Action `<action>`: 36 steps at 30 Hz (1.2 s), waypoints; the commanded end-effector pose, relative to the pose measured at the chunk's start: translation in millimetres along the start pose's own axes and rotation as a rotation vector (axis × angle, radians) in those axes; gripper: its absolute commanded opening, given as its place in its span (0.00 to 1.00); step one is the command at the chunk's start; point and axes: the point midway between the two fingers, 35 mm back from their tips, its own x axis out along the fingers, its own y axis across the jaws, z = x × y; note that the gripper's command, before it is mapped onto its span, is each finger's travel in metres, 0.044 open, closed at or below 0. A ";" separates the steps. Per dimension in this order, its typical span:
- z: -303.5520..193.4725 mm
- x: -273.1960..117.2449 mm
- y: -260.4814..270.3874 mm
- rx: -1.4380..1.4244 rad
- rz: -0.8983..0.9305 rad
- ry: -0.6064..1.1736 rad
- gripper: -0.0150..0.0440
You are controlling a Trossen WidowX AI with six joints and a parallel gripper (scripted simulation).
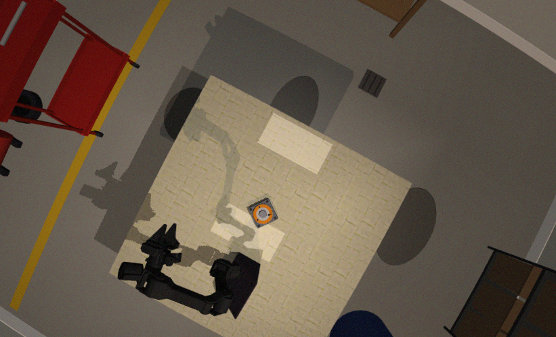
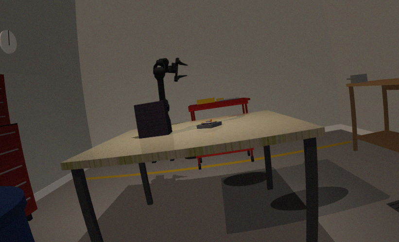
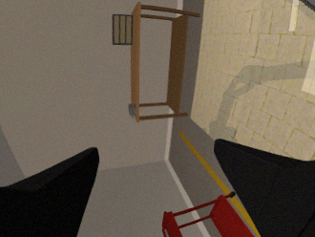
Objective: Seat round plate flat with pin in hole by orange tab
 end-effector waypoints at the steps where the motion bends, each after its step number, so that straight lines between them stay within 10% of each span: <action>1: -2.0 -0.1 -1.6 -0.019 -0.001 -0.001 0.89; 15: -56.8 79.4 -141.4 -1.184 -0.376 -0.108 0.26; 36: 99.9 198.8 -246.9 -1.612 -1.237 0.094 0.25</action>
